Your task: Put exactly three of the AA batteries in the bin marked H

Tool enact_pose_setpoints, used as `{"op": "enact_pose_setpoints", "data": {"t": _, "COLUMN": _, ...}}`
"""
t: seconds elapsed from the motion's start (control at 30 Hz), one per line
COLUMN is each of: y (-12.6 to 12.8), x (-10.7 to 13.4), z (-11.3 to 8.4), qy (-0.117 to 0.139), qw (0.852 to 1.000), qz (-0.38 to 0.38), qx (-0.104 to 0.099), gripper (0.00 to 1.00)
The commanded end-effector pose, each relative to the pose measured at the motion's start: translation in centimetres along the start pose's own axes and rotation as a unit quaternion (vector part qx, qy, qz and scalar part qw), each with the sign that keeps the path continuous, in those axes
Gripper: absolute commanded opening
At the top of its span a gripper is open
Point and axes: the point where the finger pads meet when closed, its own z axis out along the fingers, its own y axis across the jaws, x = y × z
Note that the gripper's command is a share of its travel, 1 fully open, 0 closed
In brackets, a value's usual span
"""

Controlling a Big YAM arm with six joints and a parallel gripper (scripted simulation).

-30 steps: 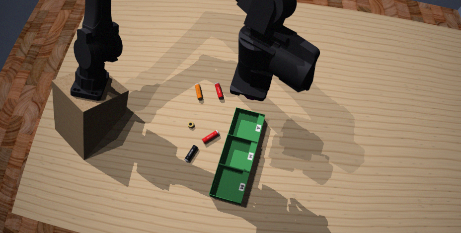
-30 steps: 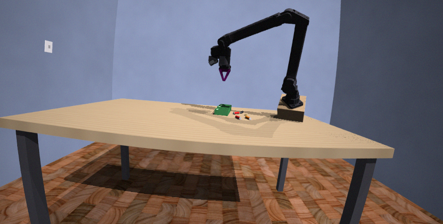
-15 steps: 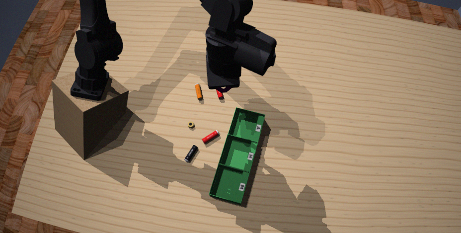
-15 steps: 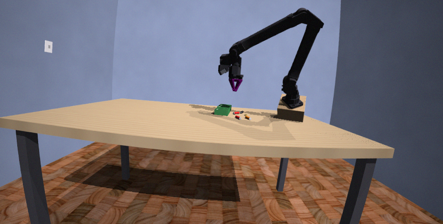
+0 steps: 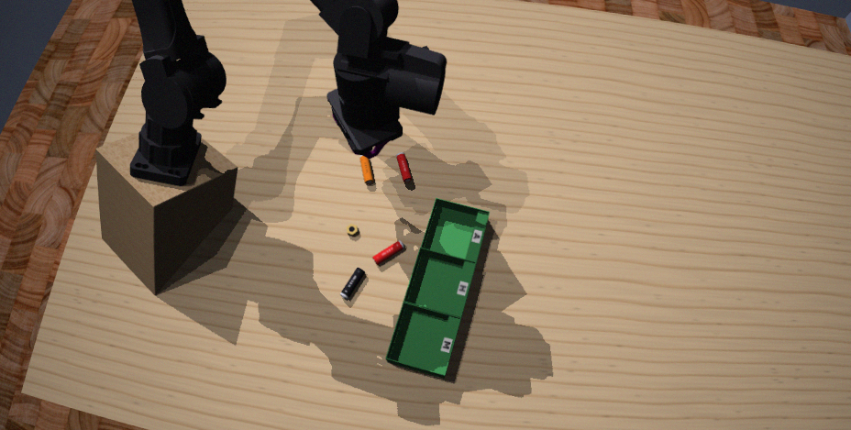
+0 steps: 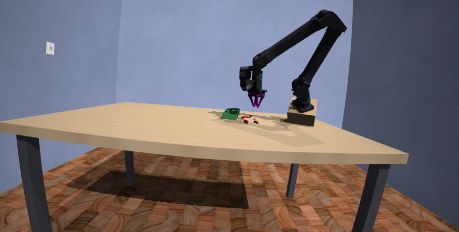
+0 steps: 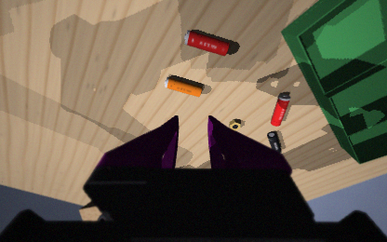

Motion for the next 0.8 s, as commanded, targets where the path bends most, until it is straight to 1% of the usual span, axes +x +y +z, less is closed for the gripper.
{"op": "enact_pose_setpoints", "data": {"t": 0.0, "y": 1.83, "x": 0.00, "z": 1.15, "qy": -0.008, "qw": 0.997, "qz": -0.079, "qx": 0.008, "gripper": 0.28}}
{"op": "enact_pose_setpoints", "data": {"t": 0.07, "y": 1.88, "x": -0.03, "z": 1.16, "qy": -0.005, "qw": 0.994, "qz": -0.113, "qx": 0.006, "gripper": 0.28}}
{"op": "enact_pose_setpoints", "data": {"t": 0.1, "y": 1.25, "x": 0.22, "z": 0.84, "qy": -0.003, "qw": 0.992, "qz": -0.129, "qx": 0.006, "gripper": 0.28}}
{"op": "enact_pose_setpoints", "data": {"t": 0.23, "y": 1.26, "x": 0.24, "z": 0.84, "qy": 0.002, "qw": 0.983, "qz": -0.183, "qx": 0.007, "gripper": 0.28}}
{"op": "enact_pose_setpoints", "data": {"t": 0.3, "y": 1.26, "x": 0.24, "z": 0.84, "qy": 0.002, "qw": 0.983, "qz": -0.183, "qx": 0.007, "gripper": 0.28}}
{"op": "enact_pose_setpoints", "data": {"t": 0.33, "y": 1.26, "x": 0.24, "z": 0.85, "qy": 0.004, "qw": 0.977, "qz": -0.215, "qx": 0.008, "gripper": 0.28}}
{"op": "enact_pose_setpoints", "data": {"t": 0.5, "y": 1.28, "x": 0.26, "z": 0.86, "qy": 0.009, "qw": 0.962, "qz": -0.274, "qx": 0.010, "gripper": 0.28}}
{"op": "enact_pose_setpoints", "data": {"t": 0.77, "y": 1.45, "x": -0.72, "z": 0.96, "qy": 0.013, "qw": 0.932, "qz": -0.361, "qx": 0.012, "gripper": 0.28}}
